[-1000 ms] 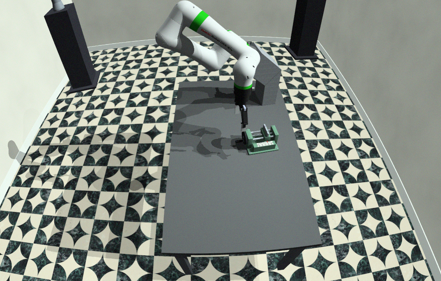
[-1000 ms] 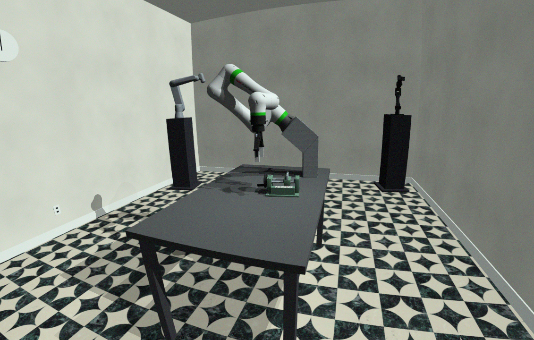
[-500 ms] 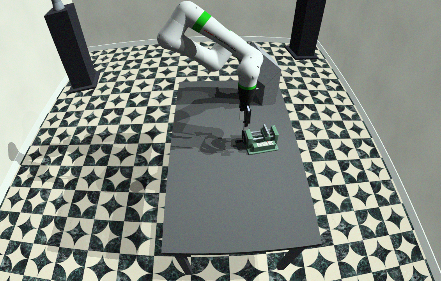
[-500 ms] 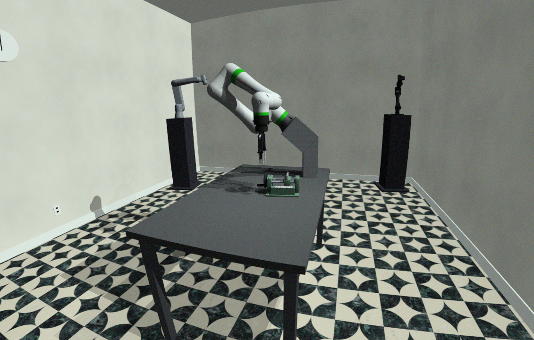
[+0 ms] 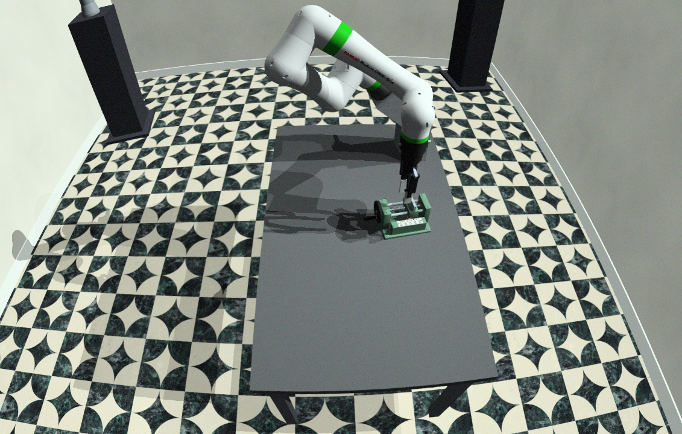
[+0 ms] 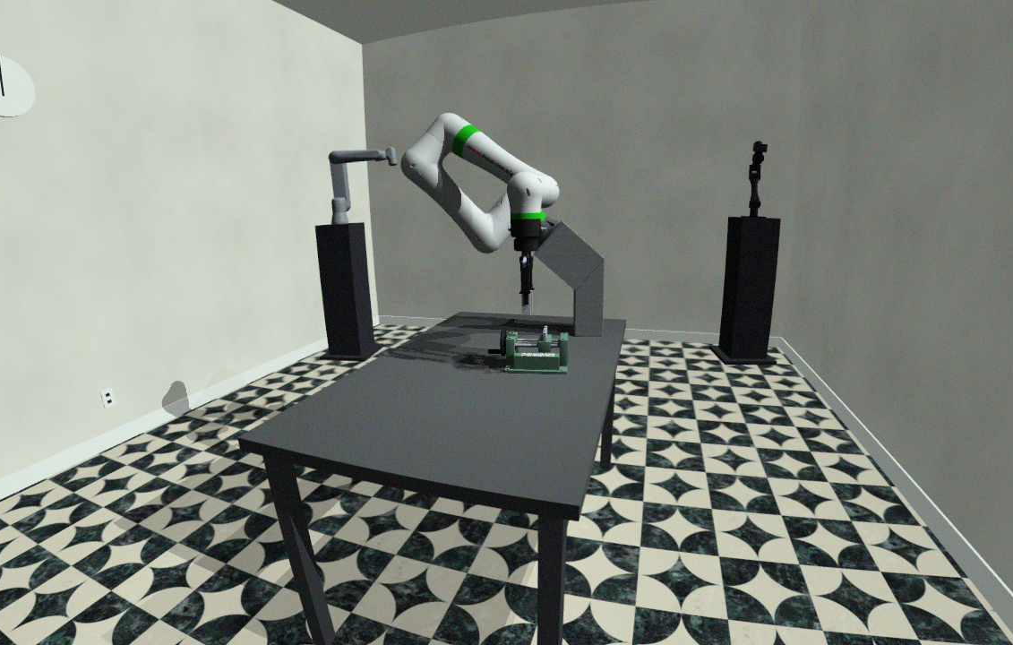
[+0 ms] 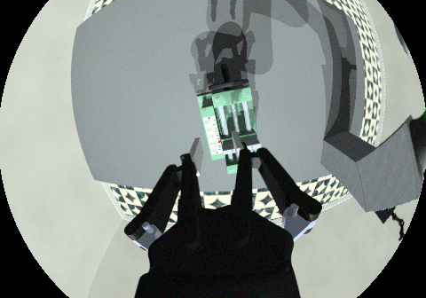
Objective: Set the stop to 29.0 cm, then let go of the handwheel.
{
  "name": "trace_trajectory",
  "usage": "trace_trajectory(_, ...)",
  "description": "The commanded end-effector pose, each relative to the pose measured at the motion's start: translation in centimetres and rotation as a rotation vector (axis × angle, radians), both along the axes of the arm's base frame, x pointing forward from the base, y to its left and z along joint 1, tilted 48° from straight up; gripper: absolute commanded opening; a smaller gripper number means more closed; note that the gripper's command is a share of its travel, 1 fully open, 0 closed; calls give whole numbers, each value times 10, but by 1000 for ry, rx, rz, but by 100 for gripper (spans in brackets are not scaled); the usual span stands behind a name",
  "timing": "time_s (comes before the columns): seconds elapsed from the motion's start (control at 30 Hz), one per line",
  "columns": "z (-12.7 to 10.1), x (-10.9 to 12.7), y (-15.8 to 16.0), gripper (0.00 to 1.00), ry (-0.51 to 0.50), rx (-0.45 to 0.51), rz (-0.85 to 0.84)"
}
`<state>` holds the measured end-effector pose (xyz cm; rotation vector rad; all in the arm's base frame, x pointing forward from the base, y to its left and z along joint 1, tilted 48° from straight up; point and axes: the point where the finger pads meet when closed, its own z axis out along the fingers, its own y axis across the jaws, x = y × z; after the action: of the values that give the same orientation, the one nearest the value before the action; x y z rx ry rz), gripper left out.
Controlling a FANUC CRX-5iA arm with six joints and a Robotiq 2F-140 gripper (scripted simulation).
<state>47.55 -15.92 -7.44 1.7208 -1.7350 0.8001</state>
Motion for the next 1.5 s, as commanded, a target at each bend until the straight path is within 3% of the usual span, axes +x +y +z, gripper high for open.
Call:
trace_trajectory(0.0, -6, 2, -4, 33, 1, -1, -1)
trace_trajectory(0.17, -23, 2, -23, 33, 1, -1, -1)
trace_trajectory(1.47, -23, 2, -23, 33, 1, -1, -1)
